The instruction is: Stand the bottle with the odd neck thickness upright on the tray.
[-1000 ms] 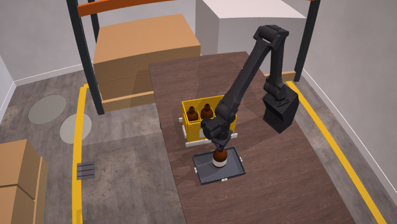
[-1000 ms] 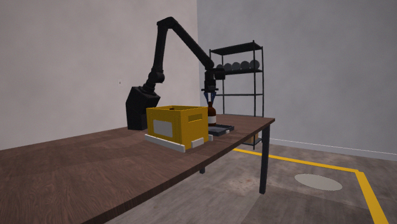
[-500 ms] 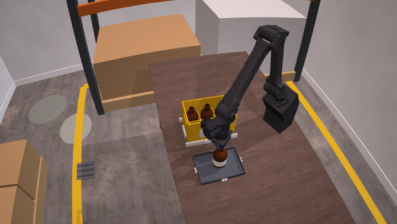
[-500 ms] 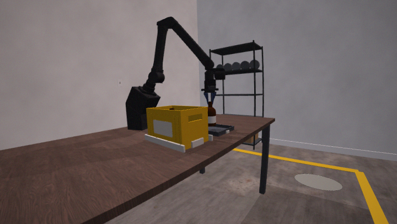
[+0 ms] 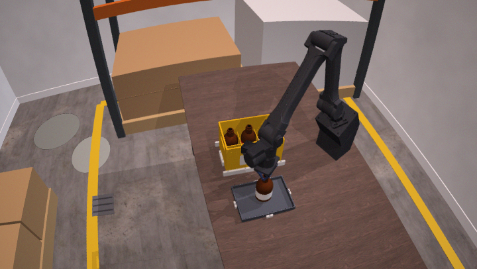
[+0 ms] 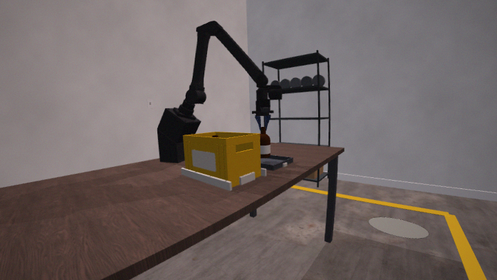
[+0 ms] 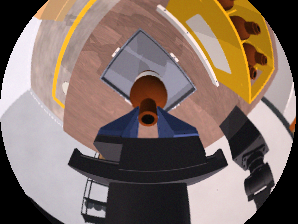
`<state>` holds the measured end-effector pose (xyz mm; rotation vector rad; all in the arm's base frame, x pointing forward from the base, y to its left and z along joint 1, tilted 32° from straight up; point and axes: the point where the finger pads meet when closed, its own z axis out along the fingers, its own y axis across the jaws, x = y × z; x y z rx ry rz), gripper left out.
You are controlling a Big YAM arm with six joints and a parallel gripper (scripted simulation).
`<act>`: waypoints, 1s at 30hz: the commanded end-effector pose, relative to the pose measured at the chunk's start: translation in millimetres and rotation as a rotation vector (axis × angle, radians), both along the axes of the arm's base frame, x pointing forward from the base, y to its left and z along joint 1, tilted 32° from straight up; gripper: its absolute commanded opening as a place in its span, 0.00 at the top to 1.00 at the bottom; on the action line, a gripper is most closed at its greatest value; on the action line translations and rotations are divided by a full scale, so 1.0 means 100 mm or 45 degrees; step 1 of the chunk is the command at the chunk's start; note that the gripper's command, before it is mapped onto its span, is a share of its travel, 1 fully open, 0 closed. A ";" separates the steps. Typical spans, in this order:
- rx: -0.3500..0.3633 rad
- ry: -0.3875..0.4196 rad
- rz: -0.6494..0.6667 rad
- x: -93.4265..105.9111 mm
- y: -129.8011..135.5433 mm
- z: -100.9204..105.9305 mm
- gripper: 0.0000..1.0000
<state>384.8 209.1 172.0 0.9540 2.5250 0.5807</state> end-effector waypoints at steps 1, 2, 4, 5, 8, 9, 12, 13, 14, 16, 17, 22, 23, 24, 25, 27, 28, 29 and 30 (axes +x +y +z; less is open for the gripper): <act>-0.001 -0.002 -0.003 0.06 -0.01 -0.04 1.00; -0.001 -0.002 -0.003 0.06 -0.01 -0.04 1.00; -0.001 -0.002 -0.003 0.06 -0.01 -0.04 1.00; -0.001 -0.002 -0.003 0.06 -0.01 -0.04 1.00; -0.002 0.000 -0.003 0.06 -0.02 -0.05 1.00; -0.002 0.000 -0.003 0.06 -0.02 -0.05 1.00; -0.004 0.003 -0.004 0.05 -0.02 -0.07 1.00; -0.003 0.002 -0.004 0.06 -0.02 -0.06 1.00; -0.002 0.000 -0.004 0.06 -0.02 -0.06 1.00; -0.002 0.000 -0.003 0.06 -0.02 -0.06 1.00; -0.003 0.001 -0.003 0.06 -0.02 -0.07 1.00; -0.002 0.001 -0.004 0.07 -0.02 -0.09 1.00; -0.003 0.001 -0.004 0.07 -0.02 -0.10 1.00; -0.003 0.001 -0.003 0.07 -0.02 -0.10 1.00; -0.002 0.001 -0.003 0.07 -0.02 -0.10 1.00; -0.002 0.001 -0.003 0.07 -0.02 -0.10 1.00; 0.002 -0.007 -0.003 0.09 -0.01 -0.07 1.00; 0.000 -0.003 -0.003 0.08 -0.01 -0.09 1.00; -0.002 0.001 -0.004 0.07 -0.02 -0.11 1.00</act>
